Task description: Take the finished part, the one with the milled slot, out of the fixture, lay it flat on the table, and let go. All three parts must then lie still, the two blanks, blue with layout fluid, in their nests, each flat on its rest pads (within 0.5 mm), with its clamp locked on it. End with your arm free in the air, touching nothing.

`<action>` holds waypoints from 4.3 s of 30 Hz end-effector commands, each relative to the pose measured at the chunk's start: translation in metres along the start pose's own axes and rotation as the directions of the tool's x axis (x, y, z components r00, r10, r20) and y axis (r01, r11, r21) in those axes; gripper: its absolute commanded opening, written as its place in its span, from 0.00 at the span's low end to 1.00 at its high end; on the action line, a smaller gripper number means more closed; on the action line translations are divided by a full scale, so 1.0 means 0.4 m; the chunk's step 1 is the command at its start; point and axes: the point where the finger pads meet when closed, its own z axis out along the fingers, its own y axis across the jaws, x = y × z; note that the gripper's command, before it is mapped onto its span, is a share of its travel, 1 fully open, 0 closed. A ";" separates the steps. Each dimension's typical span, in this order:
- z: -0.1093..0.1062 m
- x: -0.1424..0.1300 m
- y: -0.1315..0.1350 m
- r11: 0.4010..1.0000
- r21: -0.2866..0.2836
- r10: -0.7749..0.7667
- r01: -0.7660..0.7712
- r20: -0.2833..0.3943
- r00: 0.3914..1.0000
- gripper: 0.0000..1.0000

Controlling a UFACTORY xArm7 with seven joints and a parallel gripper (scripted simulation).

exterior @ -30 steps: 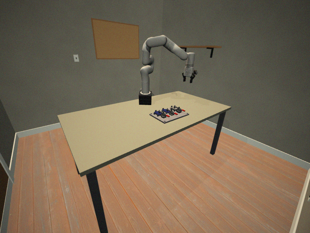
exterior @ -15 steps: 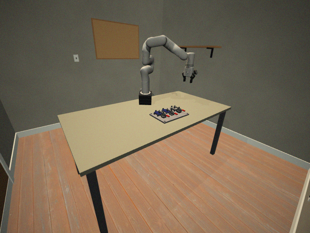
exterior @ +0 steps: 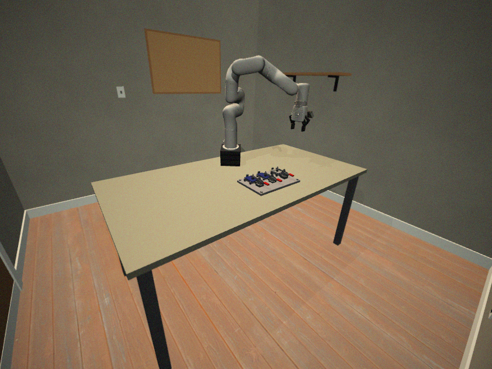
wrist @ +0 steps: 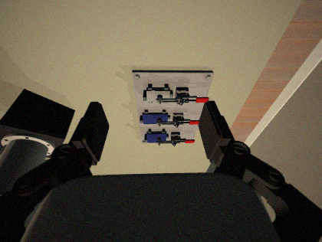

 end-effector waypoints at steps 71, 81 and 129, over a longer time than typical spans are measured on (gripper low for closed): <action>0.188 -0.339 0.040 0.390 -0.004 0.921 -0.921 -0.001 0.390 1.00; 0.232 -0.427 0.025 0.088 0.001 0.996 -0.996 -0.003 0.088 1.00; 0.244 -0.453 0.018 -0.007 0.003 1.000 -1.000 -0.003 -0.007 0.00</action>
